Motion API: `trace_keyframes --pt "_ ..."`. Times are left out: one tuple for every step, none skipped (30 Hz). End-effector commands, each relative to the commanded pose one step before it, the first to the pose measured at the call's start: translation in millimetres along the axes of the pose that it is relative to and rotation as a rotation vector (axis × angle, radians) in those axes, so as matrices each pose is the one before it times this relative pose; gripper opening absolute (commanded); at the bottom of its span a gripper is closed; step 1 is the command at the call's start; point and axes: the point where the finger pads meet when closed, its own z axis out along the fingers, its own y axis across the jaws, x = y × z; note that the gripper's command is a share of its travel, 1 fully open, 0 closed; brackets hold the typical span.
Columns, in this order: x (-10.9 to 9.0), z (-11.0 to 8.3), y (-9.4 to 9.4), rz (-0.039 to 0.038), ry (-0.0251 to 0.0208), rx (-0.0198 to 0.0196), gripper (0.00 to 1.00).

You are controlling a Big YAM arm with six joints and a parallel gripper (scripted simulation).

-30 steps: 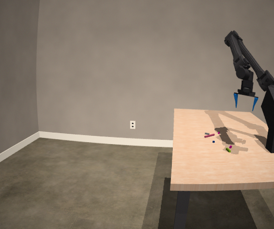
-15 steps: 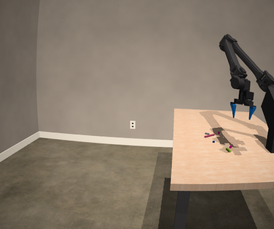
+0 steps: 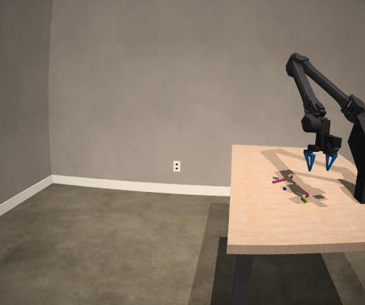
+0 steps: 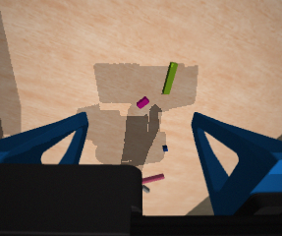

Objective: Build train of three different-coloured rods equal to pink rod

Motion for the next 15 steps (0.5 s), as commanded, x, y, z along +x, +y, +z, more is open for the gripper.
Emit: trace_keyframes --pt "-0.88 10.97 -9.23 -0.12366 -0.00489 -0.00193 1.0" --pt "0.17 5.38 0.86 -0.03623 0.00169 -0.00586 1.0" --pt "0.09 5.0 0.88 -0.03377 0.0014 -0.00565 1.0" --pt "0.03 4.61 0.88 -0.03128 0.00113 -0.00538 1.0" --pt "0.0 0.0 0.0 0.0 0.0 0.0 1.0" --pt "-0.03 4.23 0.89 -0.0288 0.00088 -0.0051 1.0" --pt "-0.06 3.85 0.8 -0.02621 0.00069 -0.00471 1.0" --pt "-0.11 3.47 0.78 -0.02373 0.0005 -0.00436 1.0" --pt "0.0 0.0 0.0 0.0 0.0 0.0 1.0" --pt "0.0 0.0 0.0 0.0 0.0 0.0 1.0" --pt "-0.92 3.22 2.78 -0.02447 -0.00035 -0.0062 1.0" --pt "0.39 2.65 -0.67 -0.01673 0.0007 -0.00212 1.0" --pt "0.17 2.34 -0.15 -0.01525 0.00043 -0.00235 1.0" --pt "-0.15 2.04 0.51 -0.01411 0.00008 -0.00272 1.0" --pt "-0.14 1.72 0.43 -0.0119 0.00003 -0.00231 1.0"
